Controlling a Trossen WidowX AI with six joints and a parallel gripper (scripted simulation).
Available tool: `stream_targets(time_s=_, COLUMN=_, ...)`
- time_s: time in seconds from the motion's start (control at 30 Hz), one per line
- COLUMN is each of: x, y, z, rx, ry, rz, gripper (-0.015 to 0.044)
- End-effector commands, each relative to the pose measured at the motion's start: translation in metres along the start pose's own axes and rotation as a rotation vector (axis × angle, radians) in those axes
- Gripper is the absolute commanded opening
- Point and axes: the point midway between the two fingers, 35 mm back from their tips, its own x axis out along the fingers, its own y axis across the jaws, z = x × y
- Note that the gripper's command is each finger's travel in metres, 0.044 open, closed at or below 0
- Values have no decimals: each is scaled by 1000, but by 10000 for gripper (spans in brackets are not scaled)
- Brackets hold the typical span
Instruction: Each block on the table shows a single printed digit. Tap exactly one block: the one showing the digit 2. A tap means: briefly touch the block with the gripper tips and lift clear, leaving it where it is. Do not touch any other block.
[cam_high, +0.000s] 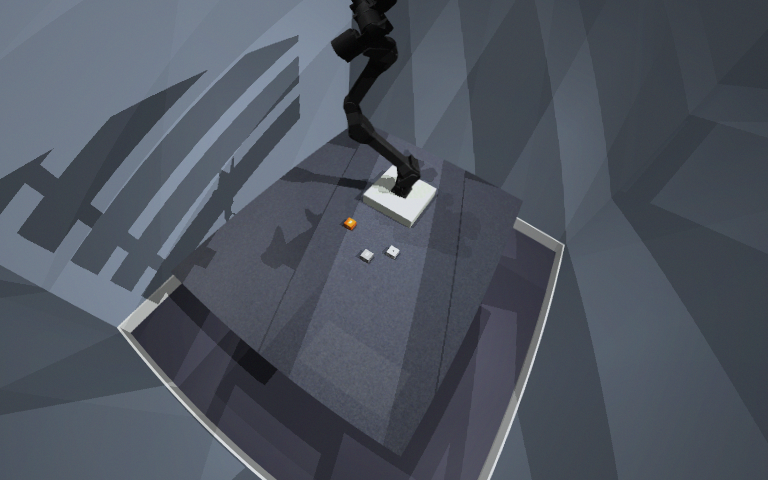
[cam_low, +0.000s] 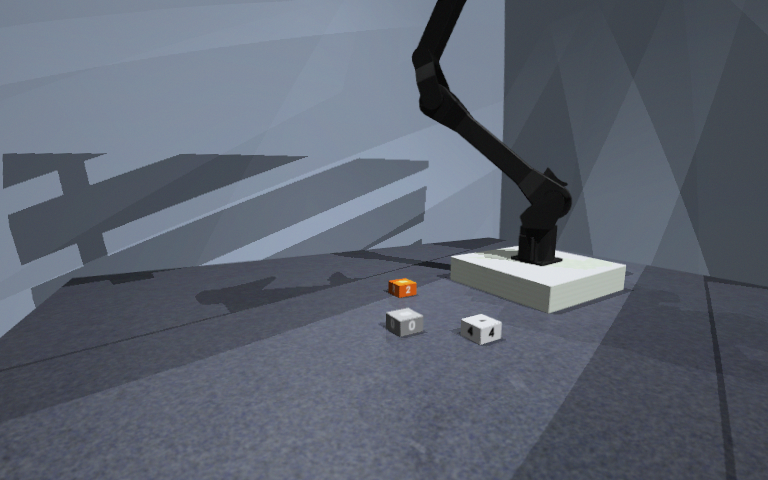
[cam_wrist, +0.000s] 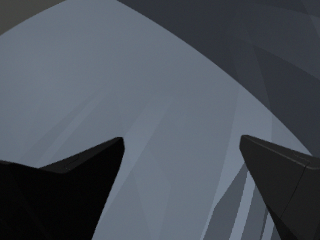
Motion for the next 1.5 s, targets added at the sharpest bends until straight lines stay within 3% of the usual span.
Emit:
stream_targets(time_s=0.0, x=1, y=-1, z=3, rx=9, ry=-8, rz=2, gripper=400)
stream_targets(time_s=0.13, x=7, y=-21, z=69, rx=251, ry=-198, rz=29, gripper=400)
stream_targets(time_s=0.37, x=-18, y=-52, z=163, rx=618, ry=-505, rz=141, gripper=400)
stream_targets(time_s=0.6, x=-93, y=-81, z=254, rx=951, ry=-853, rz=426, gripper=400)
stream_targets(time_s=0.8, x=-179, y=-94, z=298, rx=1121, ry=-1083, rz=764, gripper=400)
stream_targets(time_s=1.0, x=-277, y=-99, z=312, rx=1192, ry=-1238, rz=1190, gripper=400)
stream_targets(time_s=1.17, x=-360, y=-96, z=298, rx=1162, ry=-1286, rz=1594, gripper=400)
stream_targets(time_s=1.47, x=-488, y=-86, z=220, rx=896, ry=-1136, rz=2329, gripper=400)
